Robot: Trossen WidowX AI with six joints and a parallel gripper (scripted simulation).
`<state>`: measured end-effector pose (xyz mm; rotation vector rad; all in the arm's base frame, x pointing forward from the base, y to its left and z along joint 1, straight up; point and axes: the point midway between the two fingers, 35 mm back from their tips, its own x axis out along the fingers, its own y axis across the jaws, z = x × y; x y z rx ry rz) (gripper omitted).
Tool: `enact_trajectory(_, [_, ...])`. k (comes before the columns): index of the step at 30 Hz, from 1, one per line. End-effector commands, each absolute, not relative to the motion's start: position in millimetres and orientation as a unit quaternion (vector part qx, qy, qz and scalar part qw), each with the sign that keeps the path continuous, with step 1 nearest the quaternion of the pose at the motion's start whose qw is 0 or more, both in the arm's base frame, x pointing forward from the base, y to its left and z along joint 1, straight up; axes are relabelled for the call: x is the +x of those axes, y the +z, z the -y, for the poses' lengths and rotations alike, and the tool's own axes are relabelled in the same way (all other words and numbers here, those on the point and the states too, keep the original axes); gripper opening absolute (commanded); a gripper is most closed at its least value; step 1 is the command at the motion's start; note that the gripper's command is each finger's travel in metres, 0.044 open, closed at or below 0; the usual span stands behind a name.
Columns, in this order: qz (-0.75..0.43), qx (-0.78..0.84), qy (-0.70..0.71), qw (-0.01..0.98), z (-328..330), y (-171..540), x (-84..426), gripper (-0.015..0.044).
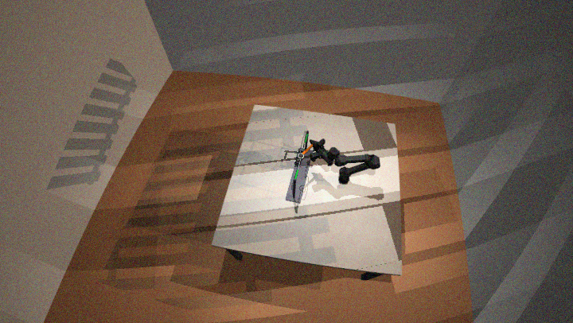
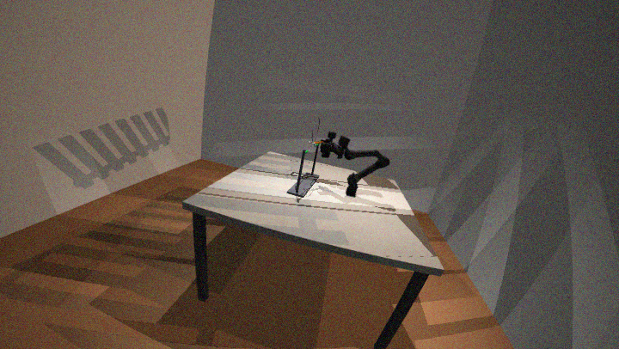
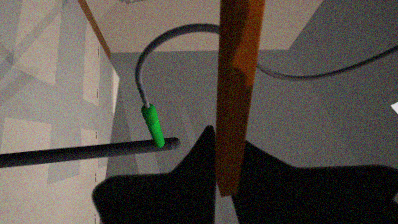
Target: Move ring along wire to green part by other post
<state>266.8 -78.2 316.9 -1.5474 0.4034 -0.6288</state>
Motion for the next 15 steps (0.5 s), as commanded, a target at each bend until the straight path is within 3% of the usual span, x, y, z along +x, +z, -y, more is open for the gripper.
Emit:
enact_trajectory(1, [-0.19,-0.648,-0.271,0.686,78.2,299.3,265.4,-0.015])
enact_trajectory(15, [-0.219,-0.534,-0.246,0.779,67.5,253.6,267.0,-0.015])
